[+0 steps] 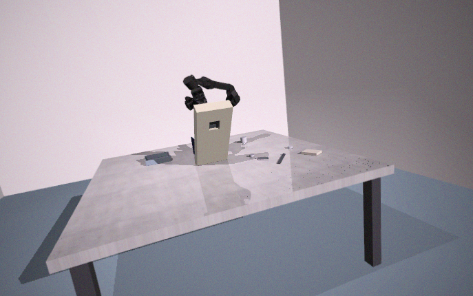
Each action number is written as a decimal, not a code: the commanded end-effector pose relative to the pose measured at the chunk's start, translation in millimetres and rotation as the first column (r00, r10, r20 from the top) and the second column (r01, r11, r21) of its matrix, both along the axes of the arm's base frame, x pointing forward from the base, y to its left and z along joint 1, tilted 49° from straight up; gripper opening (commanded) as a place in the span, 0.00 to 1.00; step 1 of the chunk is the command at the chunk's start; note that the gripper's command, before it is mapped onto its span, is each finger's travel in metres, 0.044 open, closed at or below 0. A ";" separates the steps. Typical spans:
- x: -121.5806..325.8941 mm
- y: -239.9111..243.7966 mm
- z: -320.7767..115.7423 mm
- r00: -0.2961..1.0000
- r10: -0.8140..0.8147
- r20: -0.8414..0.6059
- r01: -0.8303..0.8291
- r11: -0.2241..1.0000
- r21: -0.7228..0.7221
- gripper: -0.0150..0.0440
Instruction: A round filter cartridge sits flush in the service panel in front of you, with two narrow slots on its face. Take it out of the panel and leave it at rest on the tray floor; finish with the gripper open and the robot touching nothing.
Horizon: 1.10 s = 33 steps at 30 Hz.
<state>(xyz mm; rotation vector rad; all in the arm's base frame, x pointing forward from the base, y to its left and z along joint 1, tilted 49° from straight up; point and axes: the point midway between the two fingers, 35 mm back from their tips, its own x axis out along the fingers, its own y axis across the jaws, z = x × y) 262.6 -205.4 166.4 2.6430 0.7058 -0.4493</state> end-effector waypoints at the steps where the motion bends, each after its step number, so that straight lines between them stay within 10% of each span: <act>1: 0.4 2.5 13.5 1.000 -0.014 0.017 0.013 0.998 0.059 0.44; 33: 32.1 16.8 -1.7 1.000 -0.013 0.011 0.012 0.998 0.055 0.44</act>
